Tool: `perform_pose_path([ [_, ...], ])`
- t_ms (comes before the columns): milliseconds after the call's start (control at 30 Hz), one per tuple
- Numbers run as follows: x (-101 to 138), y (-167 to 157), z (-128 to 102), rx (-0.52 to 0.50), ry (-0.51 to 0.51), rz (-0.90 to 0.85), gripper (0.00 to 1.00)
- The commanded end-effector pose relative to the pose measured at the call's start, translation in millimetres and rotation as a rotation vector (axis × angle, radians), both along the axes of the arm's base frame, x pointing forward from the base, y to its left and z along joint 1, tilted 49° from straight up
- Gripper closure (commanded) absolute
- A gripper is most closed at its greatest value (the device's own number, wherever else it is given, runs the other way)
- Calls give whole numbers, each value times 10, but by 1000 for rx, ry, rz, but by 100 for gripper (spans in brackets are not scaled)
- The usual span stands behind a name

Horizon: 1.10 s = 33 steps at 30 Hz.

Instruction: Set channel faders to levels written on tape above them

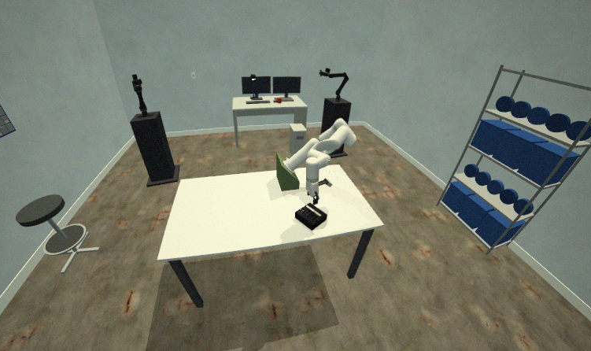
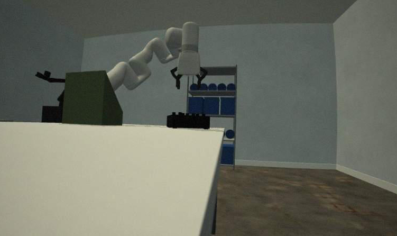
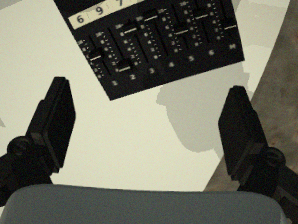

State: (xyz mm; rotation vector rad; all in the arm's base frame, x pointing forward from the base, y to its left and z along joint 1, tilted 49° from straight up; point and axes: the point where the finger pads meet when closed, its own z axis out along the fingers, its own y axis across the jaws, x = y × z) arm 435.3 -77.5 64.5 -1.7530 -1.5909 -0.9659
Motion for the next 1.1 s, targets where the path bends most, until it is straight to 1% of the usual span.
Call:
perform_pose_path([
  [0, -20, -34, 75, -92, 71, -81, 0],
  [367, -5, -45, 71, -85, 64, -71, 0],
  [467, 119, -153, 22, -21, -5, 21, 0],
  [567, 237, -361, -101, 94, -137, 163, 0],
  [600, 248, -430, -148, 114, -164, 184, 0],
  [667, 248, -430, -148, 114, -164, 184, 0],
  [700, 248, -488, -190, 166, -223, 240, 0],
  [767, 236, -557, -242, 204, -271, 278, 0],
  [1067, 232, -570, -253, 212, -280, 285, 0],
])
